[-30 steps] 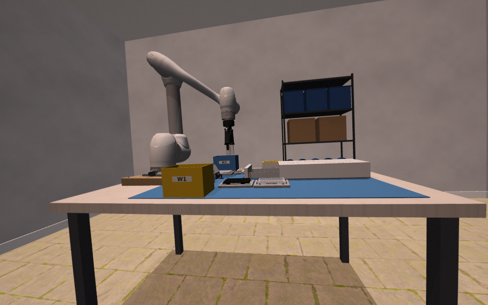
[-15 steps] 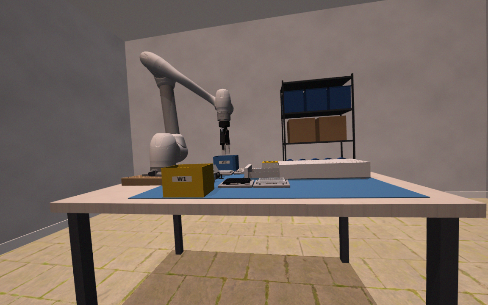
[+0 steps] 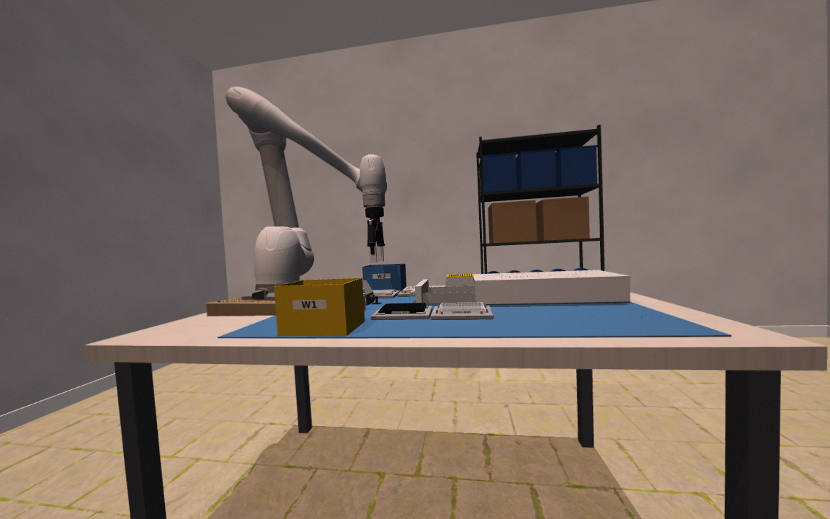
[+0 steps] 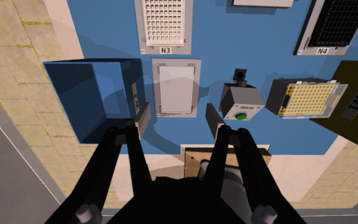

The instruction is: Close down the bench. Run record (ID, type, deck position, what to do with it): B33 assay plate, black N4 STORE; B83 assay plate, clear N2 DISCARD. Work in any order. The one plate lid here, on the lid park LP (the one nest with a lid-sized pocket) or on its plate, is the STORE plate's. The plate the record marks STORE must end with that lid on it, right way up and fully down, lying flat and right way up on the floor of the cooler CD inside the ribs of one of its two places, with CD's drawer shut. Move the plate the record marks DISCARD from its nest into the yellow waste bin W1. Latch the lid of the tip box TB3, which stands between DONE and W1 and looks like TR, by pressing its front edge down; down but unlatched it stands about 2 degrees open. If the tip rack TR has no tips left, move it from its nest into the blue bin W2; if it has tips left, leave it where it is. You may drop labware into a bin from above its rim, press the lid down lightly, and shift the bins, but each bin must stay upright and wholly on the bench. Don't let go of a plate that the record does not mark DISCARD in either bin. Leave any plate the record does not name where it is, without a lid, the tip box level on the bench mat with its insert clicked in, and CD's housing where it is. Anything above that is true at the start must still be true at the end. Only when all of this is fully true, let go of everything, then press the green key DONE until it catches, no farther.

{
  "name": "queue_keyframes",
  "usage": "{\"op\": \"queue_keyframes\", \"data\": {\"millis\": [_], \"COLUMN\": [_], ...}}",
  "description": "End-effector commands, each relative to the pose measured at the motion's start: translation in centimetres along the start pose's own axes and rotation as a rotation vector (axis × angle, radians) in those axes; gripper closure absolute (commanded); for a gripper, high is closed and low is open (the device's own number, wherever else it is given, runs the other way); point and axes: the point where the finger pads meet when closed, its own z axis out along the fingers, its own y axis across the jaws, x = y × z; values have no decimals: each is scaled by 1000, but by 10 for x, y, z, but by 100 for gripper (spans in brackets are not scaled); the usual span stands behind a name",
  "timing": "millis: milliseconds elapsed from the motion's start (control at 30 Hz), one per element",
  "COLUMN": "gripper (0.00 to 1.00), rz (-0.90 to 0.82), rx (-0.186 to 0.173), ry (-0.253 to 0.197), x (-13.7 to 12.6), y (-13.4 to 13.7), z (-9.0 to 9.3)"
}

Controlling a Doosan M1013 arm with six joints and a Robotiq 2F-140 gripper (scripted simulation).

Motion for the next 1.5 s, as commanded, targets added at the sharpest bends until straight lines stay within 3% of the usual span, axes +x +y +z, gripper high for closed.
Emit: {"op": "queue_keyframes", "data": {"millis": [0, 300, 1467], "gripper": [34, 34, 34], "rz": [0, 0, 0], "rx": [-1, -1, -1], "ry": [0, 0, 0], "x": [-6, -6, -6], "y": [-6, -6, -6], "z": [0, 0, 41]}}
